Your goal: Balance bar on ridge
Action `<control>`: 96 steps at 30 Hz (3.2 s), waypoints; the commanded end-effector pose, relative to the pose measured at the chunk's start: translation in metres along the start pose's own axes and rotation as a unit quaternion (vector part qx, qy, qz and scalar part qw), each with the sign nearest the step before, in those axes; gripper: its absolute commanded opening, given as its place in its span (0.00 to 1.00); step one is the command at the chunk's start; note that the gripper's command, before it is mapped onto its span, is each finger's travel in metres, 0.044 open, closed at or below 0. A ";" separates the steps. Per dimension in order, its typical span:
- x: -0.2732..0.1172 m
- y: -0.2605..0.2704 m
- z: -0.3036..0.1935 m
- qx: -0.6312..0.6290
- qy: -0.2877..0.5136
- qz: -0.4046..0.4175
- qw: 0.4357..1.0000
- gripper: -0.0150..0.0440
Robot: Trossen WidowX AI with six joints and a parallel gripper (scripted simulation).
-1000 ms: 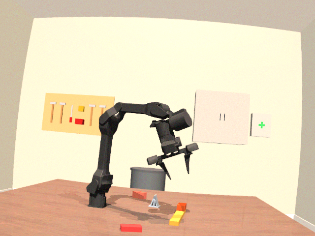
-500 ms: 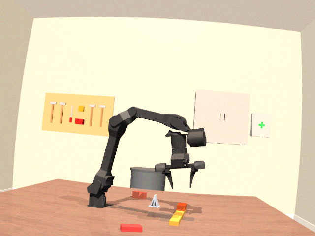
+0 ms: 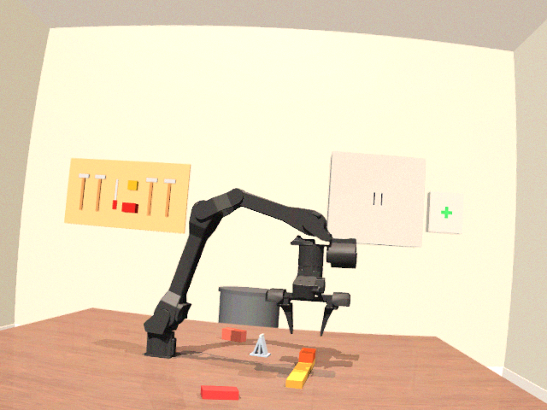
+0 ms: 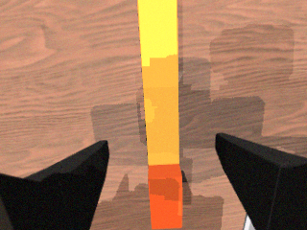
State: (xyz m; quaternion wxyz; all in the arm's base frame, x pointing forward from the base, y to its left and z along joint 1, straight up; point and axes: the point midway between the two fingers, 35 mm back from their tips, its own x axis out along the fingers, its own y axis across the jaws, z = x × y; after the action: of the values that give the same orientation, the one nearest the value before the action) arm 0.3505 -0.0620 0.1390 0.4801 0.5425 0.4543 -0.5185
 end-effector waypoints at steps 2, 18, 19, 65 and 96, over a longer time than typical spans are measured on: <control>0.029 -0.001 0.000 0.002 -0.001 -0.007 1.000 0.79; 0.069 -0.004 0.000 0.002 -0.001 -0.007 1.000 0.79; 0.070 -0.004 0.000 0.002 -0.001 -0.007 1.000 0.79; 0.073 -0.002 -0.001 0.001 0.000 -0.008 1.000 0.25; -0.007 -0.001 -0.001 0.002 -0.001 -0.007 1.000 0.25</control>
State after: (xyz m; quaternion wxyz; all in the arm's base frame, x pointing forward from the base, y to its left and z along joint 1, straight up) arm 0.3501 -0.0612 0.1336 0.4727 0.5367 0.4613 -0.5251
